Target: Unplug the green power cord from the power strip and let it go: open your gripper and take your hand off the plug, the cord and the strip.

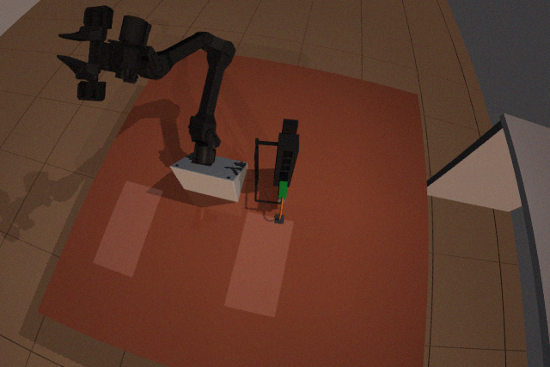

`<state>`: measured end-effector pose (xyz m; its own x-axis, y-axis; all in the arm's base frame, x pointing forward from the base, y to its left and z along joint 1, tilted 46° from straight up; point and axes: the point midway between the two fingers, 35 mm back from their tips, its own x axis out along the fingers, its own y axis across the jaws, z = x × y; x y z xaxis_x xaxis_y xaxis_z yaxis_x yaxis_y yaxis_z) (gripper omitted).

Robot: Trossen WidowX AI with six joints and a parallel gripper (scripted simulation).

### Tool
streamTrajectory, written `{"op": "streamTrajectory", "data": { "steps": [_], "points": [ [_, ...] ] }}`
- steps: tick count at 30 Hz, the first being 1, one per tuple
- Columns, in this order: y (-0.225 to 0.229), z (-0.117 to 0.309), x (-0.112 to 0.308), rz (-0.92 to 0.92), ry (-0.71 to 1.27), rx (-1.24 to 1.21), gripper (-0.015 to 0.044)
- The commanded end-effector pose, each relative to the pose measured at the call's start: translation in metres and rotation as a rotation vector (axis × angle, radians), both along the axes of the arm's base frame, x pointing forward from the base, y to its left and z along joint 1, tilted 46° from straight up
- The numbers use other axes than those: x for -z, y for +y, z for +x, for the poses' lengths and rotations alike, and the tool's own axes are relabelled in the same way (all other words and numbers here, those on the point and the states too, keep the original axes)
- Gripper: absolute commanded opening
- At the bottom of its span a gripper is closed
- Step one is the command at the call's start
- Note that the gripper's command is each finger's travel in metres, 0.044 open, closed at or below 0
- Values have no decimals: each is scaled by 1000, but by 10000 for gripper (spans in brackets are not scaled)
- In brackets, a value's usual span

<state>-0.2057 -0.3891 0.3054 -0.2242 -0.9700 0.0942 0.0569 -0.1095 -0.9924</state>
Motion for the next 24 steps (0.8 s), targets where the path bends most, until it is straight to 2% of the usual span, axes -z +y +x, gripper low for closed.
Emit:
{"op": "streamTrajectory", "data": {
  "steps": [1,7,12,19,24],
  "points": [
    [-37,47,45,133,-277,-152,160],
    [-68,126,110,385,-657,-292,160],
    [-71,200,161,634,-934,-338,160],
    [-42,303,222,1028,-1240,-271,160],
    [2,367,263,1341,-1394,-81,160]
  ]
}}
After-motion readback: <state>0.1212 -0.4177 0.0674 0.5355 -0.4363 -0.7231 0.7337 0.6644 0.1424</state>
